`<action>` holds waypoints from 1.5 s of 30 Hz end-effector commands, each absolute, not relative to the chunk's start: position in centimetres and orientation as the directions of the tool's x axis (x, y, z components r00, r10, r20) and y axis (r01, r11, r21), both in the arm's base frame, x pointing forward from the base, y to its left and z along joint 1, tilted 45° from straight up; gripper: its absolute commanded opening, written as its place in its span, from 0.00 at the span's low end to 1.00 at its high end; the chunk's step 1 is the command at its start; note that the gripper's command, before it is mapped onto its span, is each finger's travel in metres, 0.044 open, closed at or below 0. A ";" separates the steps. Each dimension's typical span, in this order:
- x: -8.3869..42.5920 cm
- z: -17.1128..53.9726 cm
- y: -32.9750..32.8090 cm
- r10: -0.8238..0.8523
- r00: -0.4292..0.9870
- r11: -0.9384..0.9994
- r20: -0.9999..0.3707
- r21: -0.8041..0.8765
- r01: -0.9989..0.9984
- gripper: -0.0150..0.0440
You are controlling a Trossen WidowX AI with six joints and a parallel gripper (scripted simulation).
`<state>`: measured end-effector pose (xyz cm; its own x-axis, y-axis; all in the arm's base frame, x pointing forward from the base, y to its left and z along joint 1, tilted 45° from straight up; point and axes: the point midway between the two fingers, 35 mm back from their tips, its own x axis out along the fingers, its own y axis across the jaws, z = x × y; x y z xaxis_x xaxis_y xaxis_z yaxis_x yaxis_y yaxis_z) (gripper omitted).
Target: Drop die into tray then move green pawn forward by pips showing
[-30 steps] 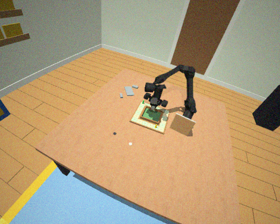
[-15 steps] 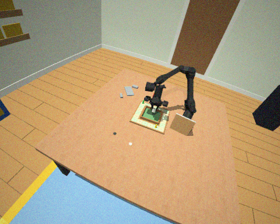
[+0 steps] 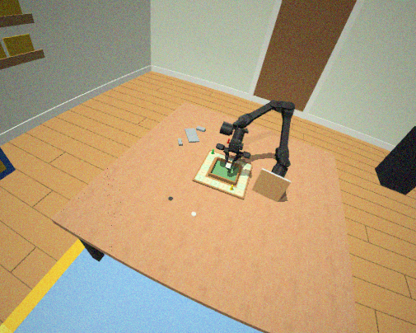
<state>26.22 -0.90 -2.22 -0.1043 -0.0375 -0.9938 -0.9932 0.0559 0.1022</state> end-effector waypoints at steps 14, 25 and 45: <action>27.5 2.7 0.0 0.076 -0.050 0.033 -0.996 0.053 -0.998 0.25; 27.7 2.7 -0.1 0.072 -0.043 0.028 -0.996 0.045 -0.999 0.25; 27.3 3.0 2.0 -0.174 -0.133 0.071 -0.976 0.122 -0.990 1.00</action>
